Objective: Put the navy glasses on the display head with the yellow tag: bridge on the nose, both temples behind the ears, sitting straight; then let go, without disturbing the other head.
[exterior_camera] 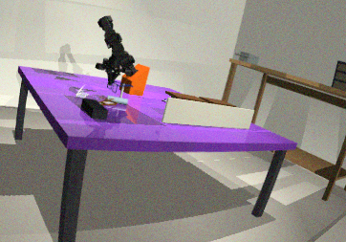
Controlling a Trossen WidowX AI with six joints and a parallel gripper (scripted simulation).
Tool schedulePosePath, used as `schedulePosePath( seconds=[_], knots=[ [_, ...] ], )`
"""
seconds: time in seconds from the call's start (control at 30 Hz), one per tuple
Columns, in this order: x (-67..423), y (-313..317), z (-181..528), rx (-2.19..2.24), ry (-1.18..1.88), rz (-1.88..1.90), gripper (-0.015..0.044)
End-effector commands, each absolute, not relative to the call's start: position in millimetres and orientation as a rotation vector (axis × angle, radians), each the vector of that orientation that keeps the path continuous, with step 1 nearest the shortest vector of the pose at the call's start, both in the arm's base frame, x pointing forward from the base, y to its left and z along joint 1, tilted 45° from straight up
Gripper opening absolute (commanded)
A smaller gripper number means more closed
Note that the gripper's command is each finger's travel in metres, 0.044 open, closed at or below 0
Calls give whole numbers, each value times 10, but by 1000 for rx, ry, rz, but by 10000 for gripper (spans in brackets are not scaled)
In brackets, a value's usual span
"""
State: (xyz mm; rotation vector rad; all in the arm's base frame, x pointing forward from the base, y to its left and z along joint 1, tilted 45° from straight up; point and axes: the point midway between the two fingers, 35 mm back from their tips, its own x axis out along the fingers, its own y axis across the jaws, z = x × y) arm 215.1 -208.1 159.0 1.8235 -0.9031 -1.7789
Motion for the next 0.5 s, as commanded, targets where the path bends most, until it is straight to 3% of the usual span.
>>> schedulePosePath(
  seconds=[0.0, 0.47],
  knots=[
    [2116, -2098, 1600, 1827, -900, -1778, 0],
    [2033, -2128, 1635, 1827, -900, -1777, 0]
  ],
)
